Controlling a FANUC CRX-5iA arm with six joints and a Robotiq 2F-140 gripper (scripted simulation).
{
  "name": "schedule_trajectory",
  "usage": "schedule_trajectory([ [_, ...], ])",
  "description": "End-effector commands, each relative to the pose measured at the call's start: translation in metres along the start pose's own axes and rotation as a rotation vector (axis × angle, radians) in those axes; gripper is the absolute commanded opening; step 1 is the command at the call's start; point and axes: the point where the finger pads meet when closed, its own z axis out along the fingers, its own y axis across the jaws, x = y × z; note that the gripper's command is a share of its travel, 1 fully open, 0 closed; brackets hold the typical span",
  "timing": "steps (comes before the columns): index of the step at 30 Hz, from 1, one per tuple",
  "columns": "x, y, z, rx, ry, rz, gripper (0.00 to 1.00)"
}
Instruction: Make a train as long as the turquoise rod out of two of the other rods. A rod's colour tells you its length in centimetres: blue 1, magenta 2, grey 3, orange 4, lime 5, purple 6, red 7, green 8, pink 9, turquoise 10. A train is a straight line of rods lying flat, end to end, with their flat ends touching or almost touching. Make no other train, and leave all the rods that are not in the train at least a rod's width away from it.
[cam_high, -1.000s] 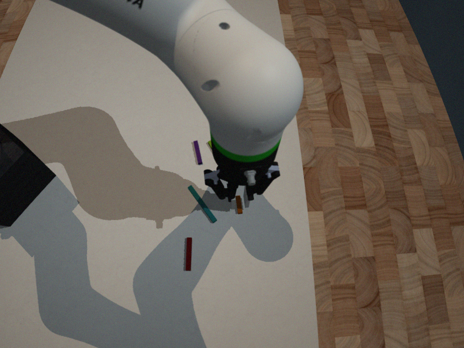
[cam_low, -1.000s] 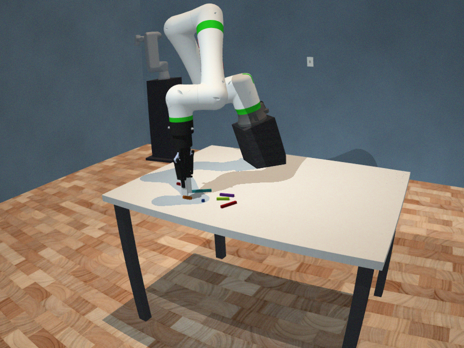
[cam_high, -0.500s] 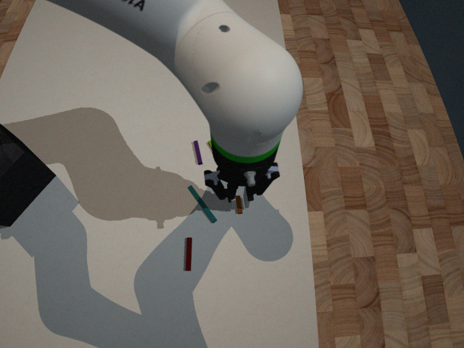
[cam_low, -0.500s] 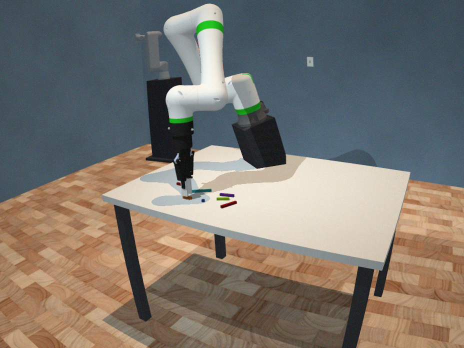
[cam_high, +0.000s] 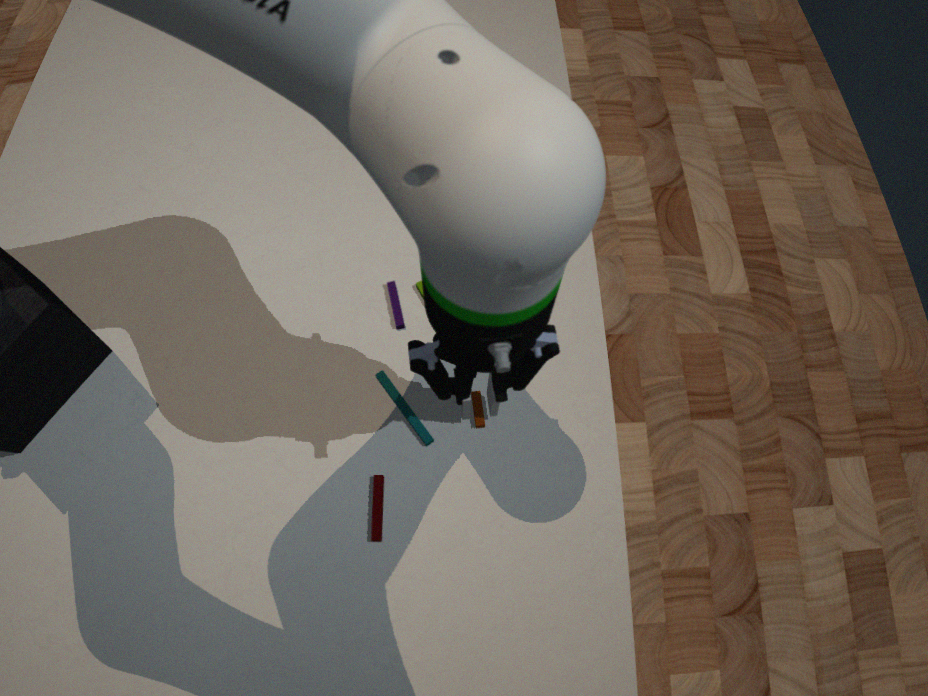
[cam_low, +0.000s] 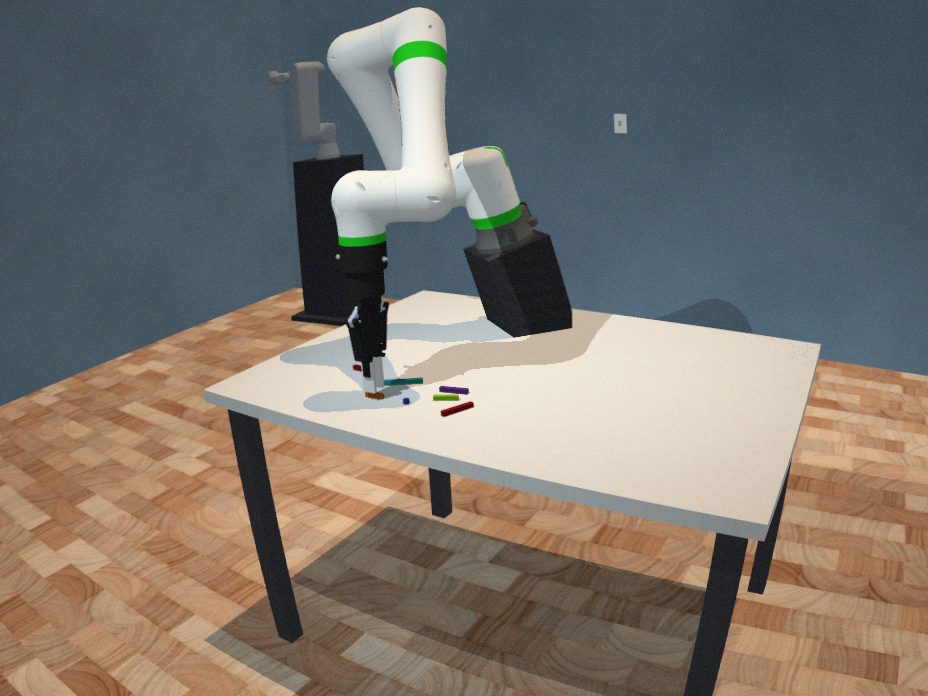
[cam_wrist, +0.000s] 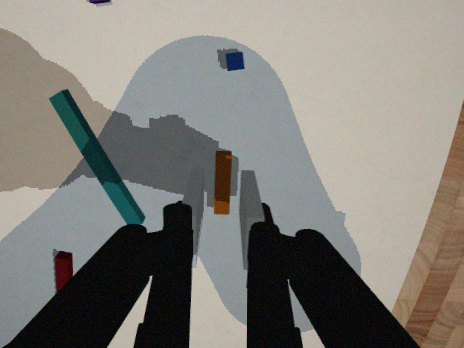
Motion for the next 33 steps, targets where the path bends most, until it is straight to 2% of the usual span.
schedule_trajectory([
  [1, 0.0, 0.0002, -0.0001, 0.0, 0.0, 0.0, 0.15],
  [23, 0.0, 0.0002, 0.0002, 0.0, 0.0, 0.0, 0.15],
  [33, 0.0, 0.0002, 0.0073, 0.0, 0.0, 0.0, 0.15],
])
